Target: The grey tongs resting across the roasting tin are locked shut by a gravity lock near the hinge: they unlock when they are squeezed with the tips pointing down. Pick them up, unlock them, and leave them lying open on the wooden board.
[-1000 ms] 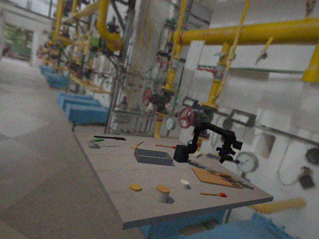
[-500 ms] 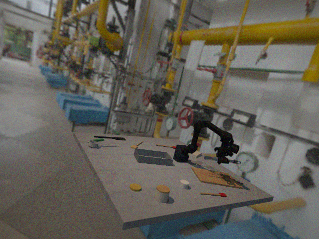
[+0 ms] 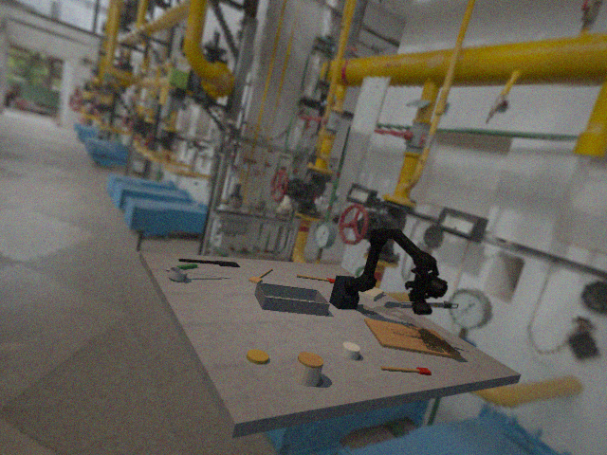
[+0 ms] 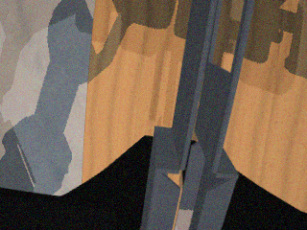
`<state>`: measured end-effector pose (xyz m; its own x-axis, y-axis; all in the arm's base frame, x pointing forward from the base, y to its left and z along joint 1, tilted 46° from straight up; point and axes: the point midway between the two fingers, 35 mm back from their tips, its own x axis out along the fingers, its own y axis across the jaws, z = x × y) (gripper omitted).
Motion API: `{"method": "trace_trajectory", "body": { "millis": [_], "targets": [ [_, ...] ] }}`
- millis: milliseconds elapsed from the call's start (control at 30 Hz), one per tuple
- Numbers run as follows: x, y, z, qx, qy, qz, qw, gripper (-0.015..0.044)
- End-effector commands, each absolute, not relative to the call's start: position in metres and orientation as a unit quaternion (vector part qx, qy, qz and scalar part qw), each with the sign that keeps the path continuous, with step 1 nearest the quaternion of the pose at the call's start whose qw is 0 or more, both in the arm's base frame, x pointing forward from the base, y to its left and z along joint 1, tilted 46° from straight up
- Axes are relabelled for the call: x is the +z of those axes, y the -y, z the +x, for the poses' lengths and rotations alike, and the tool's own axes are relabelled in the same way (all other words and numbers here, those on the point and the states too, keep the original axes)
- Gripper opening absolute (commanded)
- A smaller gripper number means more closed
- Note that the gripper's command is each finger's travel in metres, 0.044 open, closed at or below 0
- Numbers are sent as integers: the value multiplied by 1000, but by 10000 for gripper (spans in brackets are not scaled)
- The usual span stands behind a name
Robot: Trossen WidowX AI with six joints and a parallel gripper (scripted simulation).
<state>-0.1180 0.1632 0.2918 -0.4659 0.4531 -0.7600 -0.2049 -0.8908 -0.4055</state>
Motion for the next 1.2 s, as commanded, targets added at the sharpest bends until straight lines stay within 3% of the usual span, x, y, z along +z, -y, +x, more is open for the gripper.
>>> {"method": "trace_trajectory", "body": {
  "millis": [0,1167],
  "targets": [
    [293,-162,-119,863,139,-451,184,-150],
    [316,-166,-106,914,287,-220,185,-150]
  ]
}}
